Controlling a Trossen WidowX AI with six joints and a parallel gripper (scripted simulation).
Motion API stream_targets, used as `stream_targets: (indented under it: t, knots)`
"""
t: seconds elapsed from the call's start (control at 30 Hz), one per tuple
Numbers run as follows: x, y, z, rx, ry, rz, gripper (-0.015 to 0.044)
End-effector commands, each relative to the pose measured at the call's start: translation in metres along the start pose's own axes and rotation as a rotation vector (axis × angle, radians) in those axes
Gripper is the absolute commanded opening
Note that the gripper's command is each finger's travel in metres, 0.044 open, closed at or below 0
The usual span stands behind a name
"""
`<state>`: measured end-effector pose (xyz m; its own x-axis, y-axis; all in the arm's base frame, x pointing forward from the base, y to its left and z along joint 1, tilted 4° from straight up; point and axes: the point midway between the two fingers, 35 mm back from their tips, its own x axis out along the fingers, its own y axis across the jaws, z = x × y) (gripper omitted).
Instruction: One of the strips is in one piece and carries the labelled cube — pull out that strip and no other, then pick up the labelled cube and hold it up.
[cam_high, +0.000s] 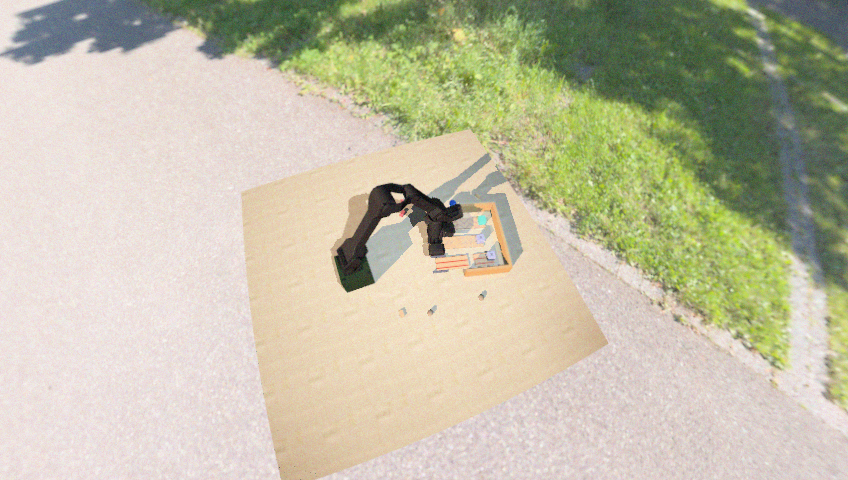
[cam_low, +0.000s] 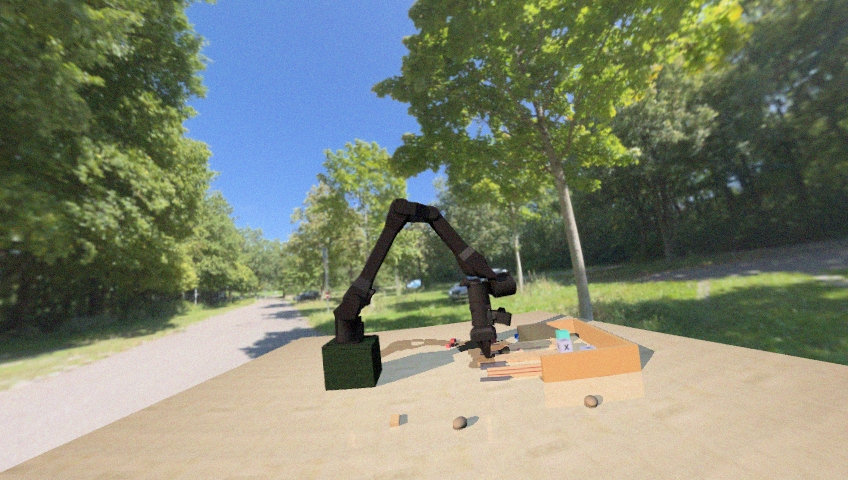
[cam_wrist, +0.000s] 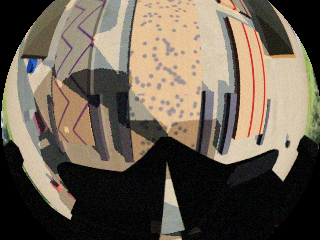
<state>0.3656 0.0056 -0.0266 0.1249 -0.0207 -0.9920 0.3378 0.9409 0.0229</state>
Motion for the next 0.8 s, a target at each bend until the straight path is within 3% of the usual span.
stream_targets:
  t: [0.0, 0.77]
  knots:
    - [0.006, -0.002, -0.015, -0.001, 0.025, -0.008, 0.0]
    - [0.006, -0.003, -0.048, -0.001, 0.028, -0.008, 0.0]
